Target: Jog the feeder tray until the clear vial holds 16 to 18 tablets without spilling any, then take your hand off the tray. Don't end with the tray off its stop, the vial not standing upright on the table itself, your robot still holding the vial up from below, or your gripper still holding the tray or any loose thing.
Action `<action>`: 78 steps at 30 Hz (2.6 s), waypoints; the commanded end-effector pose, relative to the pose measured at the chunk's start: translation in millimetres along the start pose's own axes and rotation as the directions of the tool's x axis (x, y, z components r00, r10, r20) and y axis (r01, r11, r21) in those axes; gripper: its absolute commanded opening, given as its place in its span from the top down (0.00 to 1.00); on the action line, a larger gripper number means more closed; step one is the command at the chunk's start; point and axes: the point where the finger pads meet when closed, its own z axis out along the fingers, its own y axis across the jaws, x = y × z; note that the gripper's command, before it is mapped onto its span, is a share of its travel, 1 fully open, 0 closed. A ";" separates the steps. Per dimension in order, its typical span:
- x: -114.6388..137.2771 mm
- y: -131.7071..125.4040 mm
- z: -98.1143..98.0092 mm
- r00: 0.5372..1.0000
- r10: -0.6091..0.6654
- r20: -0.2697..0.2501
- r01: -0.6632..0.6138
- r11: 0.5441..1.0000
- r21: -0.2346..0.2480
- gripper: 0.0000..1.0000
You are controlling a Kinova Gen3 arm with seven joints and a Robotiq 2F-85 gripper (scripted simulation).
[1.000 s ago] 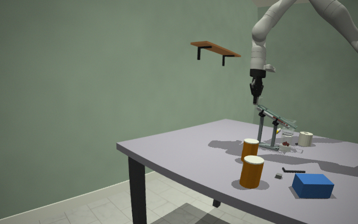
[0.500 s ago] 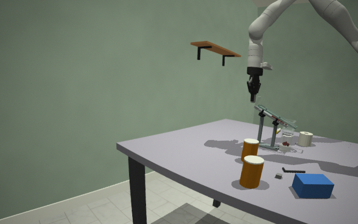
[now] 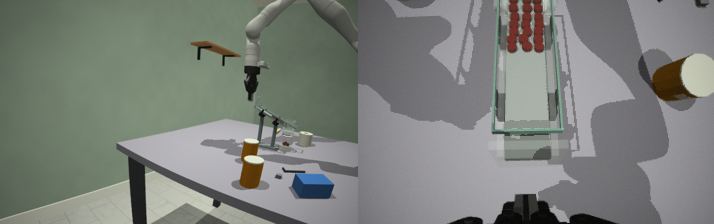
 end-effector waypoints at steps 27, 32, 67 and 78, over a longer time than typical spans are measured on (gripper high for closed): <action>0.6 1.1 0.9 1.000 -0.001 -0.007 0.001 1.000 -0.003 1.00; 0.1 1.0 0.2 1.000 0.000 -0.005 0.000 1.000 -0.003 1.00; 18.2 1.1 7.5 1.000 -0.001 -0.007 0.001 1.000 -0.003 1.00; 0.0 1.0 0.0 1.000 0.000 -0.005 0.000 1.000 -0.003 1.00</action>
